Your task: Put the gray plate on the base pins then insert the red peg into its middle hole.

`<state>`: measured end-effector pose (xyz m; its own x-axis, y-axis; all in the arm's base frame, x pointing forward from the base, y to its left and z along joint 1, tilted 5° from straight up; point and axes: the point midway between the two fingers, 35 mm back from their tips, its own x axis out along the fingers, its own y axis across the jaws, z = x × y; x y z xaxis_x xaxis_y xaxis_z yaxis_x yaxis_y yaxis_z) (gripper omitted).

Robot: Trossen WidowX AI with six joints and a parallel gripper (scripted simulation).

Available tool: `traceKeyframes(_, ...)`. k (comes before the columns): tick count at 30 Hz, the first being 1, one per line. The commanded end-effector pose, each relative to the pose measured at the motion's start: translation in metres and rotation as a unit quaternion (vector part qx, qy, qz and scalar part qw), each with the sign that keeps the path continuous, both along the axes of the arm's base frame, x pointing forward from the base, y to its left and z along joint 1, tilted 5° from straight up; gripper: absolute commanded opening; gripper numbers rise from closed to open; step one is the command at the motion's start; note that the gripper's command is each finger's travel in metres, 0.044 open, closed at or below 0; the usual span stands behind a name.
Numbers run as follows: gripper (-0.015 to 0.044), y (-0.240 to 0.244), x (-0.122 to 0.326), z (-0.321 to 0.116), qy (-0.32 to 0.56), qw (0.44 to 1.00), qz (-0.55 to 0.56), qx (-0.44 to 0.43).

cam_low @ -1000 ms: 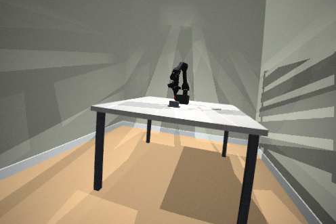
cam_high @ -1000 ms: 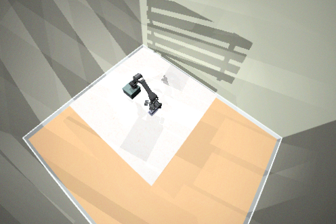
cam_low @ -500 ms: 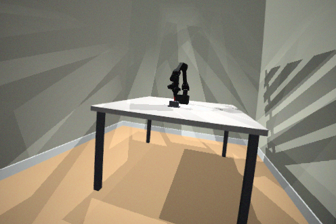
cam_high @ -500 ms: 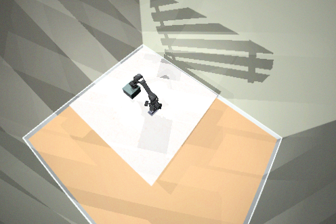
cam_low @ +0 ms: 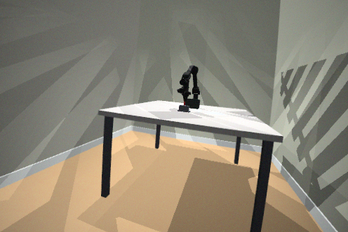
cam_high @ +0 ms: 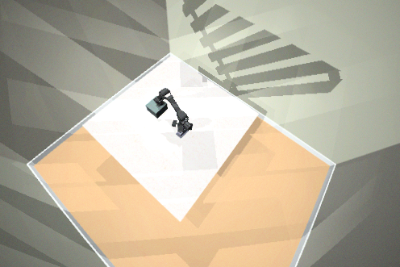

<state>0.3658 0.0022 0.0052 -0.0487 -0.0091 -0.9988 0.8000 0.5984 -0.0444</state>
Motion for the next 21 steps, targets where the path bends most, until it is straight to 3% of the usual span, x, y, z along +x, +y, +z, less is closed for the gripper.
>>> traceKeyframes(1, 0.0000, 0.0006, -0.0007, -0.0009, 0.000, 1.000, 0.000, 0.000)
traceKeyframes(21, 0.0000, 0.0020, -0.0011, -0.0021, 0.000, 1.000, 0.000, 0.000)
